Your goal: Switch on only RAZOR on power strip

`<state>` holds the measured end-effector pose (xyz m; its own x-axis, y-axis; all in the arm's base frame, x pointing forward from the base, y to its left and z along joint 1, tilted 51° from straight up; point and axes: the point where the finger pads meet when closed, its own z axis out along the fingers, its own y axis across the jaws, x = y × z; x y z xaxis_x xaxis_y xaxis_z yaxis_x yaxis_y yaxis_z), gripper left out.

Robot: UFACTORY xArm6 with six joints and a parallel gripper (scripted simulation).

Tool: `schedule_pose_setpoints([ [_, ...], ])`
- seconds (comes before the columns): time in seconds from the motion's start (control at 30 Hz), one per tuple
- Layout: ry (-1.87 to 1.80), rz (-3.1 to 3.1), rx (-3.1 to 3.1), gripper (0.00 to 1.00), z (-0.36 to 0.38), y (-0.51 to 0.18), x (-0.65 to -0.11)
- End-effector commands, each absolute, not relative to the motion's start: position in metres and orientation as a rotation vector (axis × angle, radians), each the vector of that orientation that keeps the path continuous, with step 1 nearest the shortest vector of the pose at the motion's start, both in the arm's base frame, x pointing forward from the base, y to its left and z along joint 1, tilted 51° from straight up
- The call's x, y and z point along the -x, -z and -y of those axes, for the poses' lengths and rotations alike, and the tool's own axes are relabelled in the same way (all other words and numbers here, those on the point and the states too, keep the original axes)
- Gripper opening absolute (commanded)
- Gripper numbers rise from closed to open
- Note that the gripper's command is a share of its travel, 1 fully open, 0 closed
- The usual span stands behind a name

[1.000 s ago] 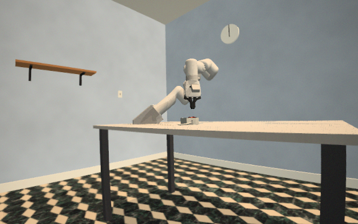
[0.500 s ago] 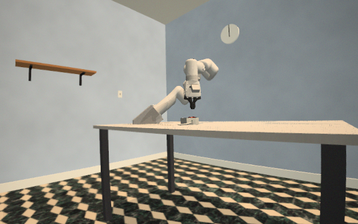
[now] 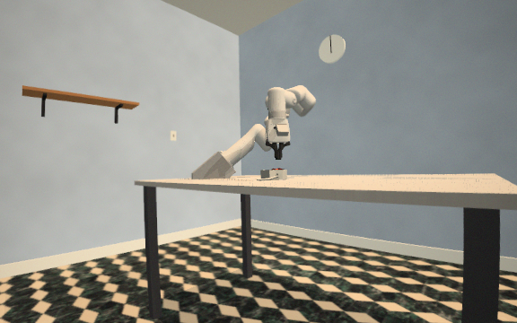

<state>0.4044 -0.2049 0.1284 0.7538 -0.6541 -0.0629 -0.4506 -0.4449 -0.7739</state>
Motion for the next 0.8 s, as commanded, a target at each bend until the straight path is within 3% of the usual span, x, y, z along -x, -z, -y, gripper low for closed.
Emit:
schedule_pose_setpoints([
  [0.0,0.315,-0.827,2.117,0.00,0.204,-0.127,-0.407],
  [0.77,0.315,-0.827,2.117,0.00,0.188,-0.110,-0.419],
])
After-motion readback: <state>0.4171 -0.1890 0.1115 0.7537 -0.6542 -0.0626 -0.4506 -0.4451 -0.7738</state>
